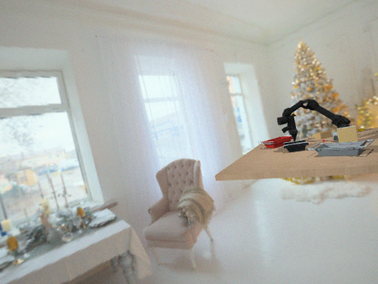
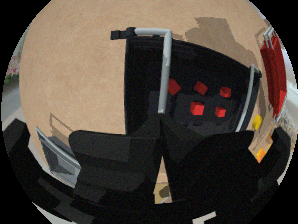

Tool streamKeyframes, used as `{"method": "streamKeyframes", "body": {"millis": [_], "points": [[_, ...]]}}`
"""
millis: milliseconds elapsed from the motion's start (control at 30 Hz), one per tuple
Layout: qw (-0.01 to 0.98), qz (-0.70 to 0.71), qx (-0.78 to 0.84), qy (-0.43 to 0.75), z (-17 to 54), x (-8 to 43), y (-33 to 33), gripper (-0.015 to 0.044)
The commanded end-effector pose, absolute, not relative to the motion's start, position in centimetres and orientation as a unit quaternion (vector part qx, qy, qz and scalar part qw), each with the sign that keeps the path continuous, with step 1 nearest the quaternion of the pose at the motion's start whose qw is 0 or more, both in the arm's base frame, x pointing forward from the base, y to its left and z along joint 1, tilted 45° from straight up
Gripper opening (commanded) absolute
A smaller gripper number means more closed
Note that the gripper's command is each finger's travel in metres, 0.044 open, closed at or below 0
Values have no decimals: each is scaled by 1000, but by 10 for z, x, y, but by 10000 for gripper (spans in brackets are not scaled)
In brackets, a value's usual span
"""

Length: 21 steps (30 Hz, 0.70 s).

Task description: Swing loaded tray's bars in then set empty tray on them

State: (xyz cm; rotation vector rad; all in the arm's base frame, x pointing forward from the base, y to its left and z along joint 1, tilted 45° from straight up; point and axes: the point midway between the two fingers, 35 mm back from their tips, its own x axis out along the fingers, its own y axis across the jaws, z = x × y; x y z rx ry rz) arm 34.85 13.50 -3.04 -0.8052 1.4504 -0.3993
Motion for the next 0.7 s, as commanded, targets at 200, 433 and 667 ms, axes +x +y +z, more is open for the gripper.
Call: {"method": "streamKeyframes", "body": {"millis": [200,433,667], "points": [[658,-176,-356,640,-30,349,135,79],[658,-175,-355,641,-18,349,149,262],[657,-175,-355,641,34,338,197,440]]}}
